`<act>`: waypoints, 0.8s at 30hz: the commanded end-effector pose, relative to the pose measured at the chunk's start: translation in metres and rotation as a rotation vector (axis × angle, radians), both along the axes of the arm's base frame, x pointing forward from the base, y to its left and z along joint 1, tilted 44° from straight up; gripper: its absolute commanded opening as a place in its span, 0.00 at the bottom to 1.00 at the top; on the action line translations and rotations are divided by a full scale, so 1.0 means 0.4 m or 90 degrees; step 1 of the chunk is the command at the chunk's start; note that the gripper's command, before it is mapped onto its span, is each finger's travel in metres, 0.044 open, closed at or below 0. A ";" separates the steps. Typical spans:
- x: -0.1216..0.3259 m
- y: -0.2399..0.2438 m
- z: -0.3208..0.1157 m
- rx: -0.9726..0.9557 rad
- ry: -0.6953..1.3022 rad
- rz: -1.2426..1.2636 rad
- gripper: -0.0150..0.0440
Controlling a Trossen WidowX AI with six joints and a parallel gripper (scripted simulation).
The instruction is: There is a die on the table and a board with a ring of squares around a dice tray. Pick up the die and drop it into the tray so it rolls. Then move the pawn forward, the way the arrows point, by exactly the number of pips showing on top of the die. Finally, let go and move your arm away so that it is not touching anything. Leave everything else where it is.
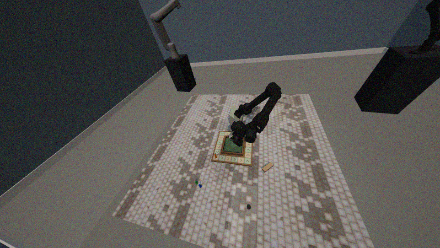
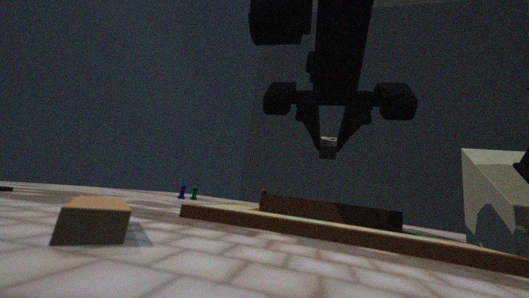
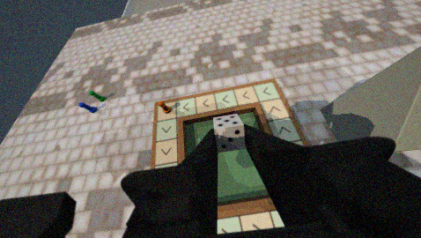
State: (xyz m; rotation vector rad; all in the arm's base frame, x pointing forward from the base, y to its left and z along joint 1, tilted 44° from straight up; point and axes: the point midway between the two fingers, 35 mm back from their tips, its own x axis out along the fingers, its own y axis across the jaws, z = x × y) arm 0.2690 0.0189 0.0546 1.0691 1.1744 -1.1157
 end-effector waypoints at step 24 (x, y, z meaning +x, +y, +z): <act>0.003 -0.005 0.032 -0.001 -0.003 -0.002 0.25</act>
